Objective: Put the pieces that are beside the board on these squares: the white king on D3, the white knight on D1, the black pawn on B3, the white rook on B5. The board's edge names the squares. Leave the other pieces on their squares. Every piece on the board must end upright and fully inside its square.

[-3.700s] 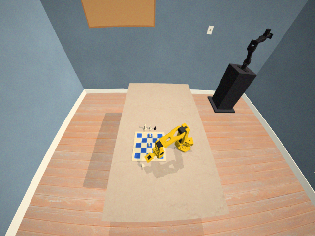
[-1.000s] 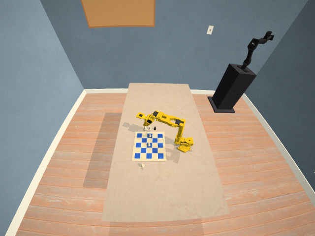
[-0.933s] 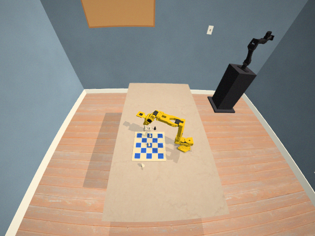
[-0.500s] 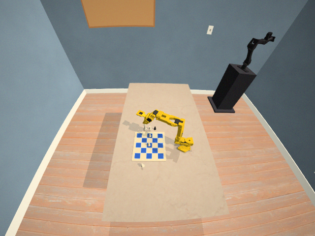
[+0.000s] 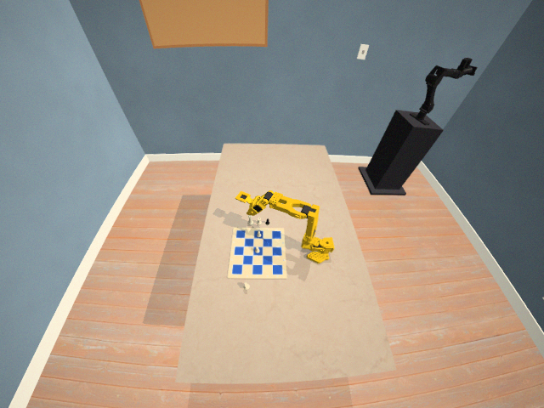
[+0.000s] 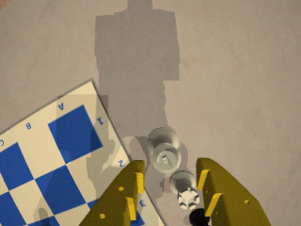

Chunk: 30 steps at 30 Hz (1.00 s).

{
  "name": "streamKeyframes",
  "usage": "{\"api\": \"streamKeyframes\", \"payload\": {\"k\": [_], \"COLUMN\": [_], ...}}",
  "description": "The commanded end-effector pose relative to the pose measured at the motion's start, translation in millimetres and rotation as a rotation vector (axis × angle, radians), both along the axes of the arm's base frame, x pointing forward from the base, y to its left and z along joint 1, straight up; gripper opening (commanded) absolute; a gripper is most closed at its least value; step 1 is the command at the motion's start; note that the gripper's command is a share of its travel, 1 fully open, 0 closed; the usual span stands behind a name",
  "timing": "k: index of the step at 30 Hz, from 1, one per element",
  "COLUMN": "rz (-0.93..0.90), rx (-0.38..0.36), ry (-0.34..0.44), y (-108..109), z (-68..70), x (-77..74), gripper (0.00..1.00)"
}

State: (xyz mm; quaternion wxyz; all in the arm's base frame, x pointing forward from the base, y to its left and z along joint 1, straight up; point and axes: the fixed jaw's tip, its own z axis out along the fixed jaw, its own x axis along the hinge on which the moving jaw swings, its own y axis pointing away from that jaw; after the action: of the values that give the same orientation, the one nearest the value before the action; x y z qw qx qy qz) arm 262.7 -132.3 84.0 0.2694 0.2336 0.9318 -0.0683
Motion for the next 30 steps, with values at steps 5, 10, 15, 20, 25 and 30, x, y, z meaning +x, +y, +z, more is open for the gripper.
{"api": "streamKeyframes", "payload": {"k": [5, 10, 15, 20, 25, 30], "rz": [-0.014, -0.014, -0.014, -0.014, -0.014, -0.014], "rx": [0.008, 0.008, 0.008, 0.008, 0.008, 0.008], "ry": [0.005, 0.005, 0.005, 0.005, 0.005, 0.005], "y": [-0.4, -0.4, -0.4, -0.4, -0.5, -0.5], "z": [-8.4, -8.4, -8.6, -10.7, -15.7, -20.0], "x": [-4.2, -4.2, -4.1, -4.0, -3.9, -3.9], "gripper": [0.12, 0.12, 0.12, 0.12, 0.12, 0.12]}}
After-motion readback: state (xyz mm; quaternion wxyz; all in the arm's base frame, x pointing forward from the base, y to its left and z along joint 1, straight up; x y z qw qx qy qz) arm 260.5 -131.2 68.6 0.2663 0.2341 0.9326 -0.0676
